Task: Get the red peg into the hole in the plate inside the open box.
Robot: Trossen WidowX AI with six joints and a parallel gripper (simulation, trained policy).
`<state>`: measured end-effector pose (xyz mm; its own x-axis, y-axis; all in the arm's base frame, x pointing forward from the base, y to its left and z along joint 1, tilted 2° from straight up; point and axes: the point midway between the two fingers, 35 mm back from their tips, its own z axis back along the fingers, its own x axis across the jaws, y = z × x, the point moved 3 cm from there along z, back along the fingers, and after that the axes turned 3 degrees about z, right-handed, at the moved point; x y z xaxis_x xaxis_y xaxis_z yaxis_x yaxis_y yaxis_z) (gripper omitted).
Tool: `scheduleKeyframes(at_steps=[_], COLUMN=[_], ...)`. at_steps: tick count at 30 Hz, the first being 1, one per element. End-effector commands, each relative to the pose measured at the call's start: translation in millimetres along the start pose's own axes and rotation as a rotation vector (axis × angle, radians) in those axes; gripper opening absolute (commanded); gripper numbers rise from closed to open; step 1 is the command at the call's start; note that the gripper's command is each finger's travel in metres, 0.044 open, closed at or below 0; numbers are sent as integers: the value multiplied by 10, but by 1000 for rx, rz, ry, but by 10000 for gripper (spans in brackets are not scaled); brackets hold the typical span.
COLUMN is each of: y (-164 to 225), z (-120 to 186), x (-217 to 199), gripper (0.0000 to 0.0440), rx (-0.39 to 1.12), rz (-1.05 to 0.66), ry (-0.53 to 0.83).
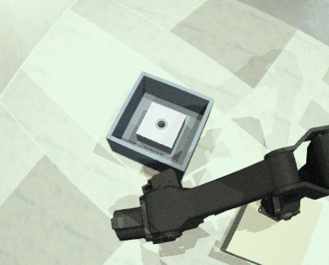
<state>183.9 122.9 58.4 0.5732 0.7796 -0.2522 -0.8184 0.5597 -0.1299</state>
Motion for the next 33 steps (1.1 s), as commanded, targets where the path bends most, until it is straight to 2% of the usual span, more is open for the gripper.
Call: scheduleKeyframes(at_steps=[1,14,24,33], y=[-116,-556,-1019,-1453], z=[204,611,661,568], x=[-16,-99,-180,-279], gripper=[0,0,0,0], rx=[-31,-97,-126,-135], rz=[-9,-142,-265,-333], ry=[-18,-51,-67,-76])
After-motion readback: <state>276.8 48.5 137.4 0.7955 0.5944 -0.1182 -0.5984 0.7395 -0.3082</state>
